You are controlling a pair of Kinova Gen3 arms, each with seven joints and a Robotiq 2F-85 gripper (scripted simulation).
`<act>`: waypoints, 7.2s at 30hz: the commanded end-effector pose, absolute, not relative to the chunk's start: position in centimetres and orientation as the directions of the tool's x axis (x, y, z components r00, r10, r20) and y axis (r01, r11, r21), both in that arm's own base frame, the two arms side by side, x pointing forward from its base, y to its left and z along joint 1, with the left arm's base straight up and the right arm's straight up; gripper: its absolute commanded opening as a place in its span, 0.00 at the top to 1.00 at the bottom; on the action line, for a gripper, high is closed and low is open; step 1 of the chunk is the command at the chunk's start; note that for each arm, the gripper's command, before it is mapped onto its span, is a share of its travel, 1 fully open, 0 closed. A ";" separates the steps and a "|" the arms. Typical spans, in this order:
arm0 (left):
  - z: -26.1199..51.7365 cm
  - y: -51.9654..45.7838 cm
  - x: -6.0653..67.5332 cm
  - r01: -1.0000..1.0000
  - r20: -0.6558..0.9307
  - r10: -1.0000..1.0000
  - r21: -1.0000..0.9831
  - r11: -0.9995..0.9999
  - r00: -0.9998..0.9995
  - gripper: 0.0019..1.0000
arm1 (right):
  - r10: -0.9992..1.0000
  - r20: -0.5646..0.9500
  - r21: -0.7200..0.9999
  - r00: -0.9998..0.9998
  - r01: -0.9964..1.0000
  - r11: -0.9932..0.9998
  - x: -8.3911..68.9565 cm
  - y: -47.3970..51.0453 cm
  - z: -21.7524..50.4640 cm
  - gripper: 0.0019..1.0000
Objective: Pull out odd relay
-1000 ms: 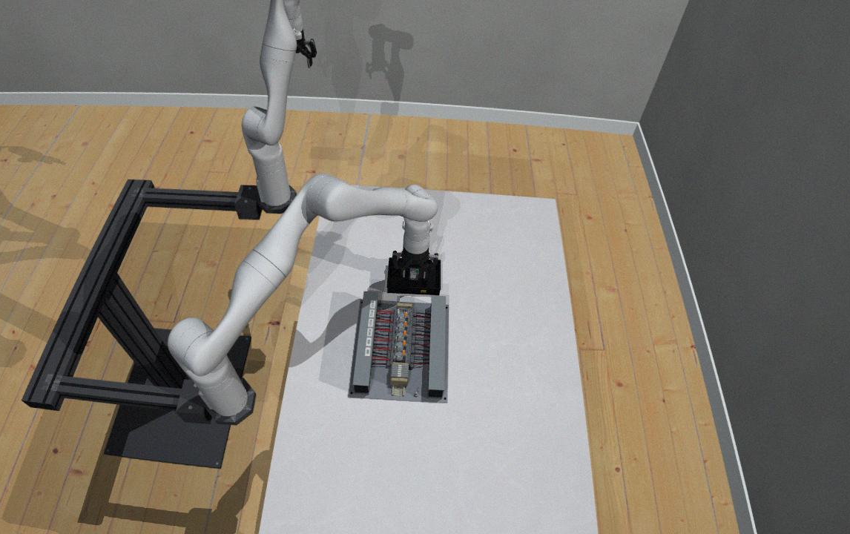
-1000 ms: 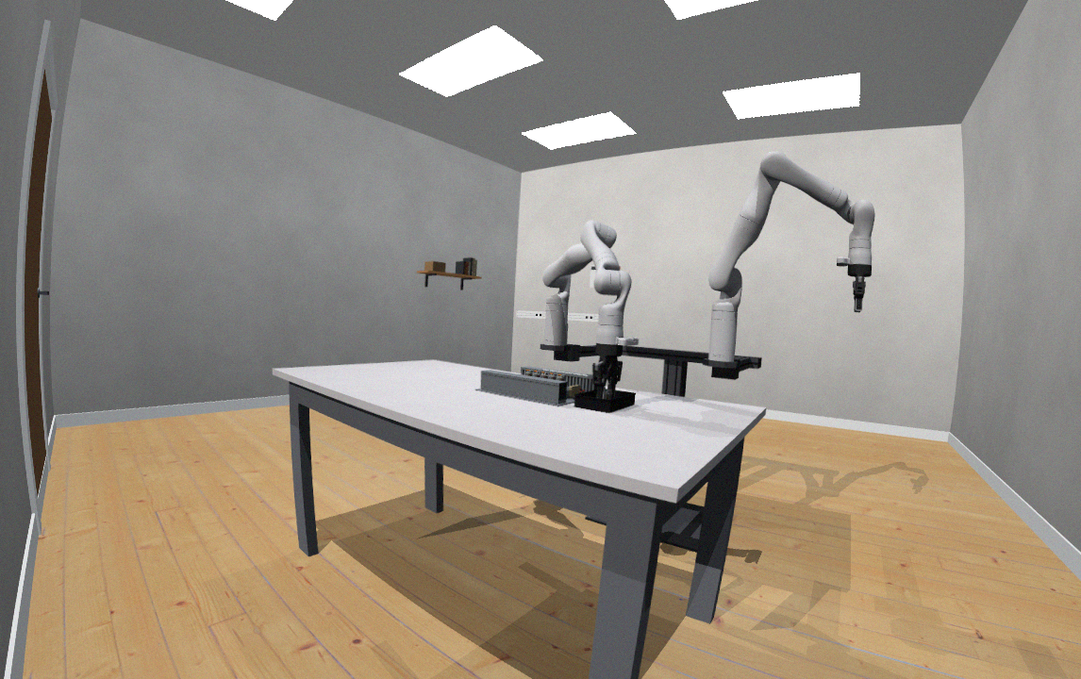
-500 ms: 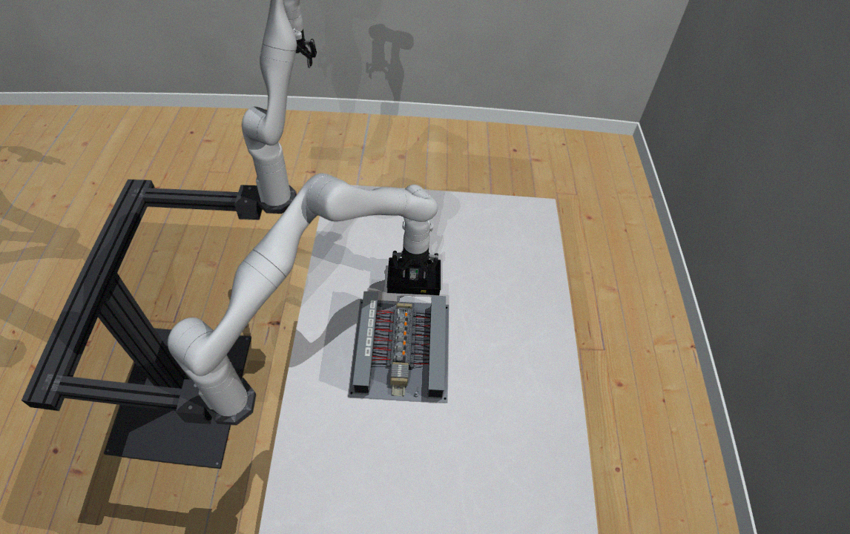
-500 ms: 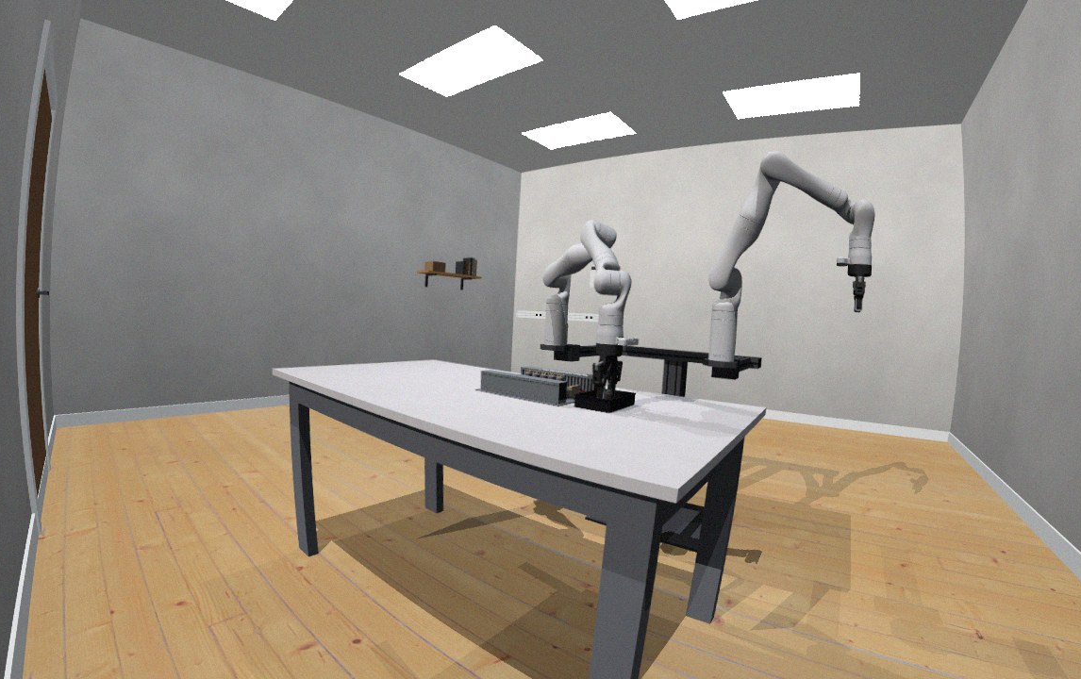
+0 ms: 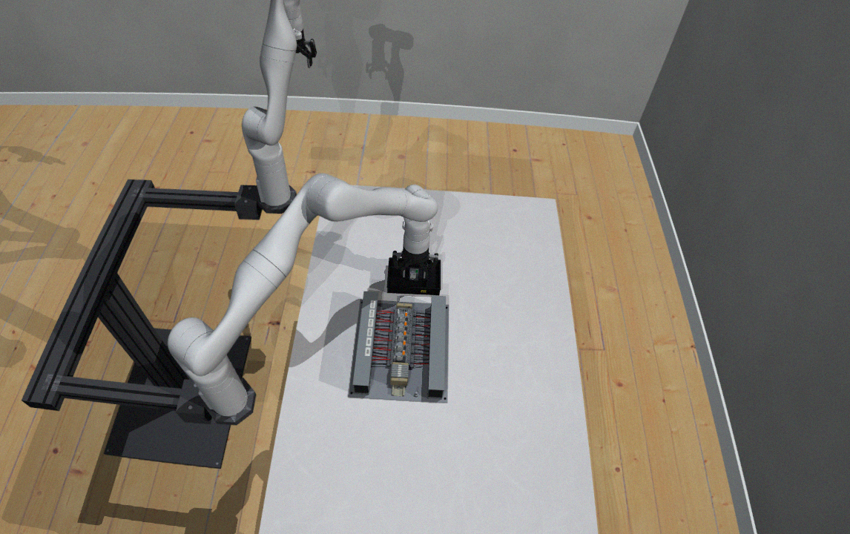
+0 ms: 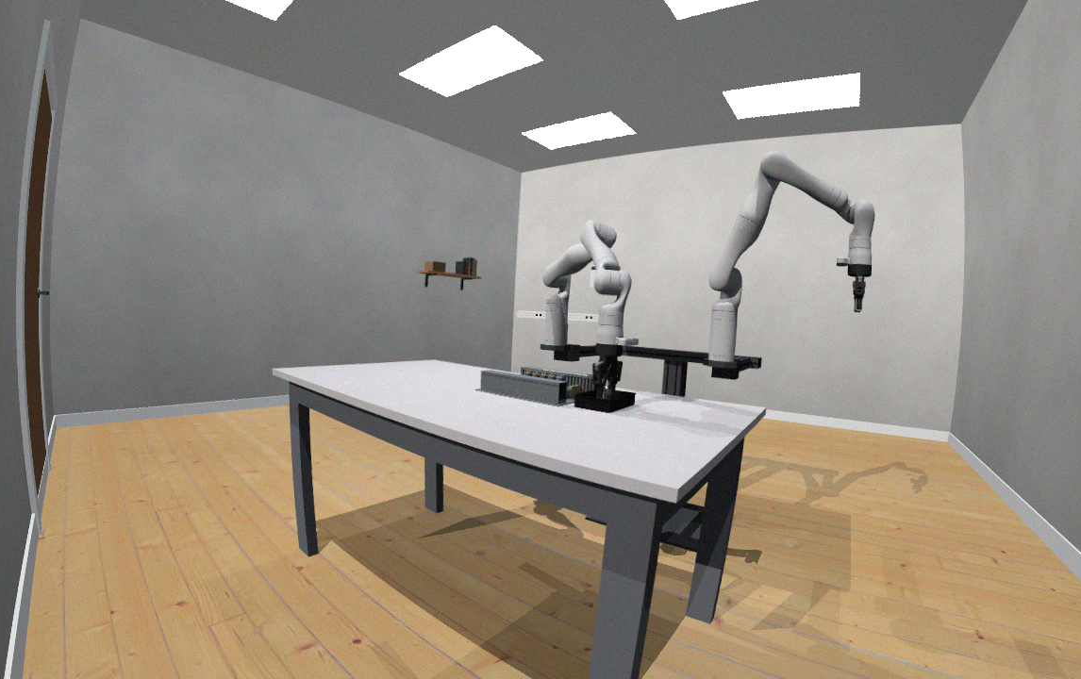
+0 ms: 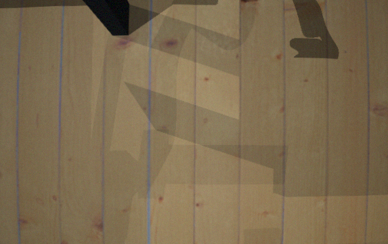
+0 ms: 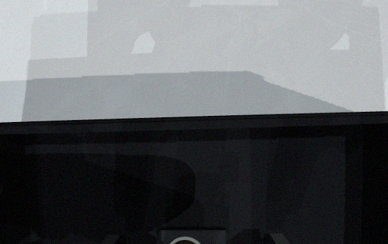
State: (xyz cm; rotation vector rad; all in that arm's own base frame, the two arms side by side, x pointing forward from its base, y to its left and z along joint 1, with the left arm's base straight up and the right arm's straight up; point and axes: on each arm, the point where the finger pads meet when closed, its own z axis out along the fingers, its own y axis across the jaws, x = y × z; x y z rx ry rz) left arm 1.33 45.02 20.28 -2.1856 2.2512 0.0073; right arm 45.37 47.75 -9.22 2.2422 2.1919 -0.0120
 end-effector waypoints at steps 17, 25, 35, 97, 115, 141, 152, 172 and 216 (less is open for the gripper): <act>20.3 45.0 1.3 -1.000 -0.008 -1.000 0.000 0.030 -0.030 0.00 | 1.000 -0.007 0.001 0.023 1.000 -0.023 45.4 47.8 -9.0 0.35; 20.3 45.0 1.3 -1.000 -0.008 -1.000 0.000 0.030 -0.030 0.00 | 1.000 -0.007 0.001 0.023 1.000 -0.023 45.4 47.8 -9.0 0.35; 20.3 45.0 1.3 -1.000 -0.008 -1.000 0.000 0.030 -0.030 0.00 | 1.000 -0.007 0.001 0.023 1.000 -0.023 45.4 47.8 -8.8 0.35; 20.3 45.0 1.3 -1.000 -0.008 -1.000 0.000 0.030 -0.030 0.00 | 1.000 -0.007 0.001 0.023 1.000 -0.023 45.4 47.9 -6.5 0.35; 20.3 45.0 1.3 -1.000 -0.008 -1.000 0.000 0.030 -0.030 0.00 | 1.000 -0.007 0.001 0.023 1.000 -0.023 45.4 47.9 -6.0 0.35; 20.3 45.0 1.3 -1.000 -0.008 -1.000 0.000 0.030 -0.030 0.00 | 1.000 -0.007 0.001 0.023 1.000 -0.023 45.4 47.9 -5.7 0.35; 20.3 45.0 1.3 -1.000 -0.008 -1.000 0.000 0.030 -0.030 0.00 | 1.000 -0.007 0.001 0.023 1.000 -0.023 45.4 47.9 -5.5 0.35; 20.3 45.0 1.3 -1.000 -0.008 -1.000 0.000 0.030 -0.030 0.00 | 1.000 -0.007 0.001 0.023 1.000 -0.023 45.4 47.9 2.1 0.35; 20.3 45.0 1.3 -1.000 -0.008 -1.000 0.000 0.030 -0.030 0.00 | 1.000 -0.007 0.001 0.023 1.000 -0.023 45.4 47.9 2.3 0.35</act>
